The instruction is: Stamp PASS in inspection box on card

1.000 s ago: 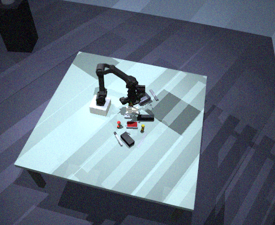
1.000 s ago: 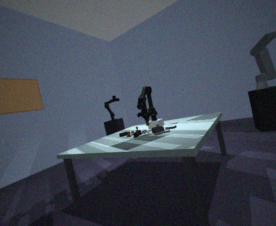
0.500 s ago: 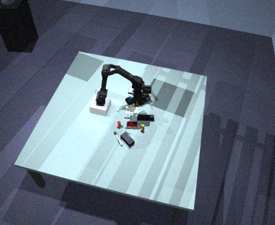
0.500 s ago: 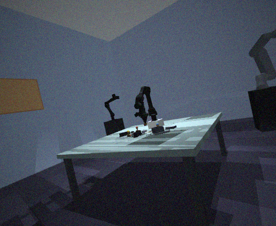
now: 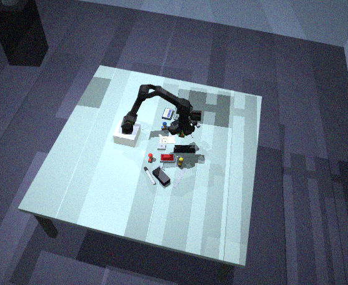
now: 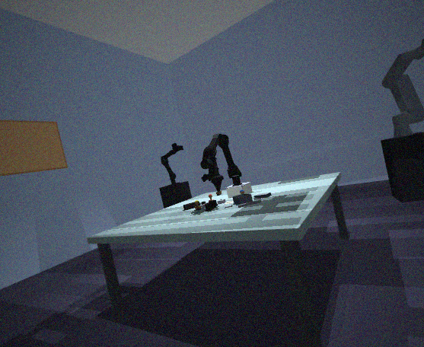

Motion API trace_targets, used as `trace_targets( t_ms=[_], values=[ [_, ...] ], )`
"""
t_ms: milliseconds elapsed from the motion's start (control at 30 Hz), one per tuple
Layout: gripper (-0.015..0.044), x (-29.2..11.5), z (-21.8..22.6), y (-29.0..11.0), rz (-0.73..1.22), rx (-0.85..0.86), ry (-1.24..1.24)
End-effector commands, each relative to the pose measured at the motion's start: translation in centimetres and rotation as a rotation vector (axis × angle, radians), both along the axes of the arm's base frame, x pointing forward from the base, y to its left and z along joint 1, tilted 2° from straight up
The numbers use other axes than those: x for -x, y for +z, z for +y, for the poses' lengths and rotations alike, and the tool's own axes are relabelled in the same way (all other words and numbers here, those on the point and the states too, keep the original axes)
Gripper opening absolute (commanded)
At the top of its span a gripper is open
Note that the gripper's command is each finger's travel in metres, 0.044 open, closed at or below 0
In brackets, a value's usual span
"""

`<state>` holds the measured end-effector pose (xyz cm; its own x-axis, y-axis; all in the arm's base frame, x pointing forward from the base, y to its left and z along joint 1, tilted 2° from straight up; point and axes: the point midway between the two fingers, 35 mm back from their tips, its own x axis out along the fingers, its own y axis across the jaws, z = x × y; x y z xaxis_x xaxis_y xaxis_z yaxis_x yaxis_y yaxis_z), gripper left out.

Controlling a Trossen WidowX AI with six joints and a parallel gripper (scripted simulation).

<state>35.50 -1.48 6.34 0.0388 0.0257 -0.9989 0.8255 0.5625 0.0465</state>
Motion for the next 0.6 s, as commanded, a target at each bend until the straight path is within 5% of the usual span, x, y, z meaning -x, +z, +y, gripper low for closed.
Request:
trace_targets(
  t_ms=[0, 567],
  values=[
    [0.0000, -1.6, -0.4, 0.0, -0.005, 0.001, 0.003],
    [0.0000, -2.4, -0.5, -1.8, -0.006, 0.001, 0.003]
  ],
)
